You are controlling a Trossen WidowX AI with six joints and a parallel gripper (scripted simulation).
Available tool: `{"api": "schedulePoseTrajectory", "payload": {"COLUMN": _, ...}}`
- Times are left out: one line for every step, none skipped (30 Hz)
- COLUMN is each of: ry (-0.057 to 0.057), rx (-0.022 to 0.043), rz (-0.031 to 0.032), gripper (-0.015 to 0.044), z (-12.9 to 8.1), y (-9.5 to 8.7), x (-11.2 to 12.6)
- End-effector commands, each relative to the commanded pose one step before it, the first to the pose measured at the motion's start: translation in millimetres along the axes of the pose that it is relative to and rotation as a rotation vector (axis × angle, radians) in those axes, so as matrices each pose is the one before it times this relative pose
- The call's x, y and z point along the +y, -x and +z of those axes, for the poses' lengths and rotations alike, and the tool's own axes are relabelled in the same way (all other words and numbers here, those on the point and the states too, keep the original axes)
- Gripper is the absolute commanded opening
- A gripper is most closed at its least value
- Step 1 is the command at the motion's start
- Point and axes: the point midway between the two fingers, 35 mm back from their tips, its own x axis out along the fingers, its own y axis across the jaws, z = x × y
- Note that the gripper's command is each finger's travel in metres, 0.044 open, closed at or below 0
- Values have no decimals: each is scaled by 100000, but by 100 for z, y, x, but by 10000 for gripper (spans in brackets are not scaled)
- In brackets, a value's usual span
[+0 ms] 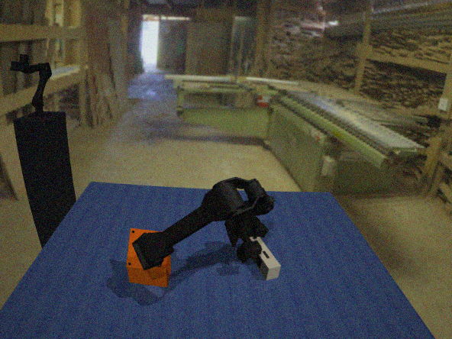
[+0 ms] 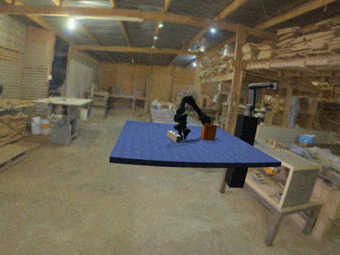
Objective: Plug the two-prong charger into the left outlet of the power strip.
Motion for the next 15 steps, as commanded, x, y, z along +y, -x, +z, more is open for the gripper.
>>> {"api": "schedulePoseTrajectory", "payload": {"ry": -121, "rx": 521, "rz": 266, "gripper": 440, "z": -650, "y": -136, "x": 71}}
{"api": "schedulePoseTrajectory", "payload": {"ry": 5, "rx": 5, "rz": 1, "gripper": 440, "z": -104, "y": -5, "x": 2}}
{"api": "schedulePoseTrajectory", "payload": {"ry": 5, "rx": 5, "rz": 1, "gripper": 440, "z": -104, "y": -6, "x": 2}}
{"api": "schedulePoseTrajectory", "payload": {"ry": 5, "rx": 5, "rz": 1, "gripper": 440, "z": -104, "y": -6, "x": 1}}
{"api": "schedulePoseTrajectory", "payload": {"ry": 5, "rx": 5, "rz": 1, "gripper": 440, "z": -105, "y": -6, "x": 1}}
{"api": "schedulePoseTrajectory", "payload": {"ry": 5, "rx": 5, "rz": 0, "gripper": 440, "z": -105, "y": -6, "x": 1}}
{"api": "schedulePoseTrajectory", "payload": {"ry": 5, "rx": 5, "rz": 0, "gripper": 440, "z": -105, "y": -6, "x": 1}}
{"api": "schedulePoseTrajectory", "payload": {"ry": 5, "rx": 5, "rz": 0, "gripper": 440, "z": -105, "y": -6, "x": 1}}
{"api": "schedulePoseTrajectory", "payload": {"ry": 5, "rx": 5, "rz": 0, "gripper": 440, "z": -105, "y": -7, "x": 1}}
{"api": "schedulePoseTrajectory", "payload": {"ry": 5, "rx": 5, "rz": 0, "gripper": 440, "z": -105, "y": -7, "x": 0}}
{"api": "schedulePoseTrajectory", "payload": {"ry": 5, "rx": 6, "rz": 0, "gripper": 440, "z": -106, "y": -7, "x": 0}}
{"api": "schedulePoseTrajectory", "payload": {"ry": 5, "rx": 6, "rz": 0, "gripper": 440, "z": -106, "y": -7, "x": 0}}
{"api": "schedulePoseTrajectory", "payload": {"ry": 5, "rx": 6, "rz": 0, "gripper": 440, "z": -106, "y": -7, "x": 0}}
{"api": "schedulePoseTrajectory", "payload": {"ry": 5, "rx": 6, "rz": 0, "gripper": 440, "z": -106, "y": -8, "x": 0}}
{"api": "schedulePoseTrajectory", "payload": {"ry": 5, "rx": 6, "rz": 0, "gripper": 440, "z": -106, "y": -8, "x": -1}}
